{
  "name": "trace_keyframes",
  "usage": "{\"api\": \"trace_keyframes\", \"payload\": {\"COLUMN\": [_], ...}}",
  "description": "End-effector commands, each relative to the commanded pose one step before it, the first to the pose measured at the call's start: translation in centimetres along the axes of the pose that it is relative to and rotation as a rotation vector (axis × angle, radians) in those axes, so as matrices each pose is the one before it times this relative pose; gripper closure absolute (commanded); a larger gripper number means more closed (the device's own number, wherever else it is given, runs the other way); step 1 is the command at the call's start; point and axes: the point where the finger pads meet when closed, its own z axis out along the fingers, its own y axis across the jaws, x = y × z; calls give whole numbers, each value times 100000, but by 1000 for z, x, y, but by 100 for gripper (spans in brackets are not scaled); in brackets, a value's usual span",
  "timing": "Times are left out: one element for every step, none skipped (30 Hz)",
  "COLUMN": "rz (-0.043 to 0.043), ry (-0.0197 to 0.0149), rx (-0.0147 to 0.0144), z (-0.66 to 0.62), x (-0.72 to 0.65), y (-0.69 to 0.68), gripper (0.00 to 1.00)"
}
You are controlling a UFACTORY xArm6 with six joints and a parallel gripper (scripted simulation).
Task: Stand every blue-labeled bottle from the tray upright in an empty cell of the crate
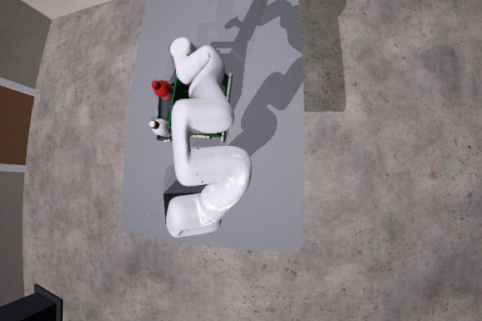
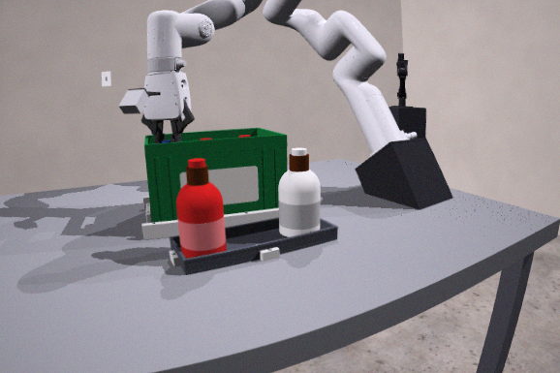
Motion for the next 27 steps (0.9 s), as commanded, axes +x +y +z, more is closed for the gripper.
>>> {"api": "trace_keyframes", "payload": {"rz": [124,0,0,0,0,0,0,0,0,0,0,0,0,0,0,0,0,0,0,0,0,0,0,0,0,0,0], "ry": [395,0,0,0,0,0,0,0,0,0,0,0,0,0,0,0,0,0,0,0,0,0,0,0,0,0,0], "rx": [-287,0,0,0,0,0,0,0,0,0,0,0,0,0,0,0,0,0,0,0,0,0,0,0,0,0,0], "z": [-207,0,0,0,0,0,0,0,0,0,0,0,0,0,0,0,0,0,0,0,0,0,0,0,0,0,0], "x": [82,0,0,0,0,0,0,0,0,0,0,0,0,0,0,0,0,0,0,0,0,0,0,0,0,0,0], "y": [119,0,0,0,0,0,0,0,0,0,0,0,0,0,0,0,0,0,0,0,0,0,0,0,0,0,0], "gripper": [100,100,100,35,35,35,35,35,35,35,35,35,35,35,35,35,35,35,35,35,35,35,35,35,35,35,35]}}
